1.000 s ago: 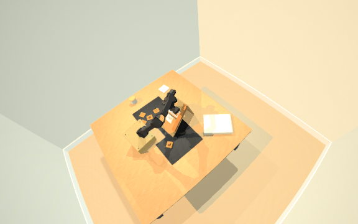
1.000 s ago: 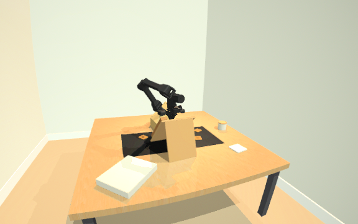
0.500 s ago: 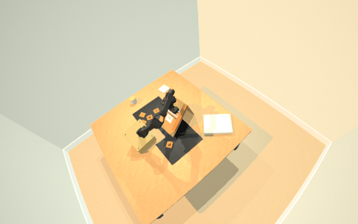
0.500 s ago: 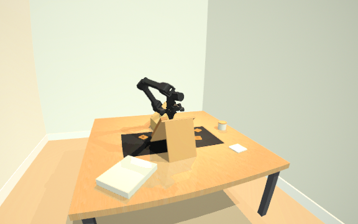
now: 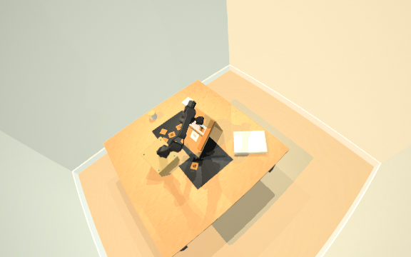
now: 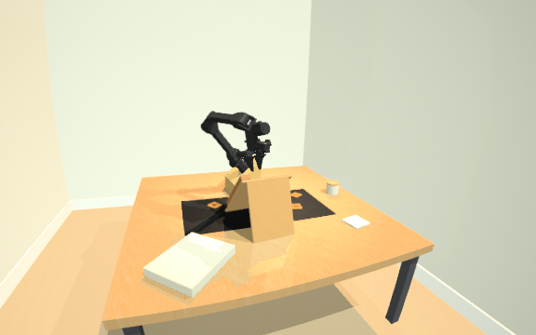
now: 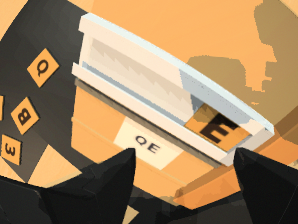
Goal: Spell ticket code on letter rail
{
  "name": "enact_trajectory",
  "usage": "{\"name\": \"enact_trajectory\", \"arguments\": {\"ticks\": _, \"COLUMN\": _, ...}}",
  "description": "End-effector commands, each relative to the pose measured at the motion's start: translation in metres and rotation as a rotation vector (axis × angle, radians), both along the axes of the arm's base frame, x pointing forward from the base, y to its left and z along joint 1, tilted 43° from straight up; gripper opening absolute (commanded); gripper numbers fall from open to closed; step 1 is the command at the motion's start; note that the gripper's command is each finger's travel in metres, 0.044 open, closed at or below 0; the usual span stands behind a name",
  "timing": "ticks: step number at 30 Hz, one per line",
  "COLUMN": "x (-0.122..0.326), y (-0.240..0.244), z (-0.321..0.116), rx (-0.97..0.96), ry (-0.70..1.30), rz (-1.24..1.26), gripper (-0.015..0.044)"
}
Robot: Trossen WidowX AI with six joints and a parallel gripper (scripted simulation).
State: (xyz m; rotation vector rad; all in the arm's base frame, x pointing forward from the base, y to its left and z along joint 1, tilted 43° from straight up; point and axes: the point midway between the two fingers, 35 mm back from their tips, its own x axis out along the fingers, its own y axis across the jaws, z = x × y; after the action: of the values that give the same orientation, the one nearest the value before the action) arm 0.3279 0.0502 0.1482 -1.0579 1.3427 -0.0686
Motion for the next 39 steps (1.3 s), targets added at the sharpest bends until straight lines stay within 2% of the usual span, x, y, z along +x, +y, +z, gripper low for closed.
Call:
{"name": "enact_trajectory", "arguments": {"ticks": 1, "x": -0.037, "y": 0.040, "z": 0.042, "rx": -0.142, "ry": 0.227, "rz": 0.687, "gripper": 0.0394}}
{"name": "enact_trajectory", "arguments": {"ticks": 3, "x": -0.043, "y": 0.044, "z": 0.048, "rx": -0.175, "ry": 0.254, "rz": 0.785, "gripper": 0.0440}}
{"name": "enact_trajectory", "arguments": {"ticks": 9, "x": -0.060, "y": 0.056, "z": 0.062, "rx": -0.284, "ry": 0.322, "rz": 1.065, "gripper": 0.0440}}
{"name": "enact_trajectory", "arguments": {"ticks": 37, "x": -0.061, "y": 0.056, "z": 0.063, "rx": -0.287, "ry": 0.324, "rz": 1.073, "gripper": 0.0440}}
{"name": "enact_trajectory", "arguments": {"ticks": 39, "x": -0.056, "y": 0.060, "z": 0.056, "rx": -0.261, "ry": 0.314, "rz": 1.031, "gripper": 0.0387}}
